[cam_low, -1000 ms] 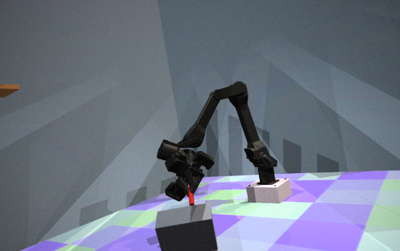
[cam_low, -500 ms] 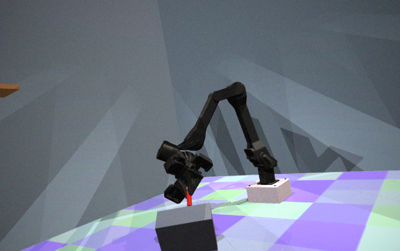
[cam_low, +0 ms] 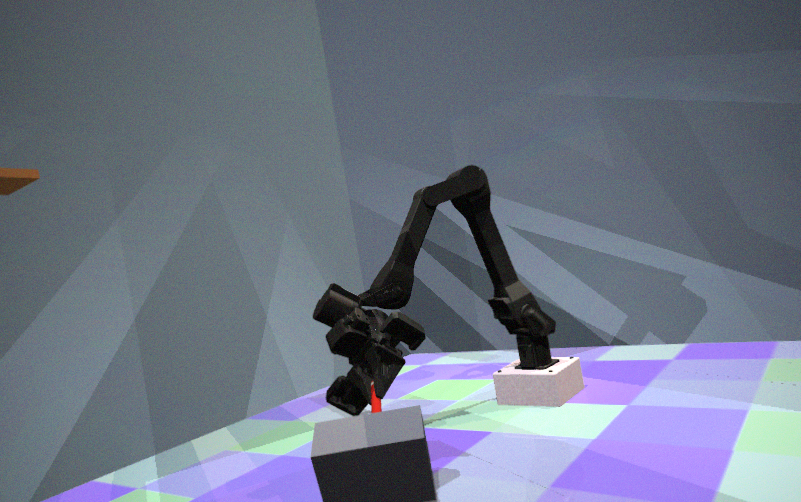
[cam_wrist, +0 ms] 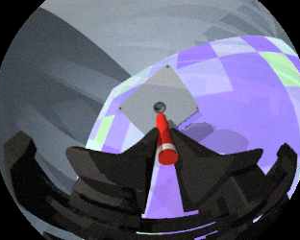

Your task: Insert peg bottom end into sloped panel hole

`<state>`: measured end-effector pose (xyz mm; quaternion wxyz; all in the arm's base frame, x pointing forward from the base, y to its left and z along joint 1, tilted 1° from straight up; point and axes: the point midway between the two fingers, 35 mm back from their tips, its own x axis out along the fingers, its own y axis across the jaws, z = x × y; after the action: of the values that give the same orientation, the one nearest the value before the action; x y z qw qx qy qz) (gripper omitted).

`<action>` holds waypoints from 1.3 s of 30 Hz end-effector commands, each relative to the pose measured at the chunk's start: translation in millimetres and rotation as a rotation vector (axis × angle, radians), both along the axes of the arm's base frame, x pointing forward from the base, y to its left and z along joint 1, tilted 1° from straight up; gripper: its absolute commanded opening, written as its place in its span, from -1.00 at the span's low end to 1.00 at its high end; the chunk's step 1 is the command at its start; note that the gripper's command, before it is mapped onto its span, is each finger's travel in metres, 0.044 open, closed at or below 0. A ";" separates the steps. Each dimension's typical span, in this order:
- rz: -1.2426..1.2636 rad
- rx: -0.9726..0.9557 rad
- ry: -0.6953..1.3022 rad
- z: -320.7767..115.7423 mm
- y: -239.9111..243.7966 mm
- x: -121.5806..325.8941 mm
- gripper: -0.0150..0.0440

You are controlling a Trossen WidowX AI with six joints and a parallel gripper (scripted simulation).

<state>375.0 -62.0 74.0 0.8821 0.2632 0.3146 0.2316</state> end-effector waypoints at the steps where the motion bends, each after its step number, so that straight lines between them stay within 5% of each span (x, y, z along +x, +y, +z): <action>1: -0.006 0.007 -0.001 -2.2 2.0 3.4 -0.49; 39: -0.009 0.014 -0.027 -17.0 21.9 28.4 -0.49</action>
<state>401.3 -40.8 57.4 0.8853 0.2665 0.3001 0.2349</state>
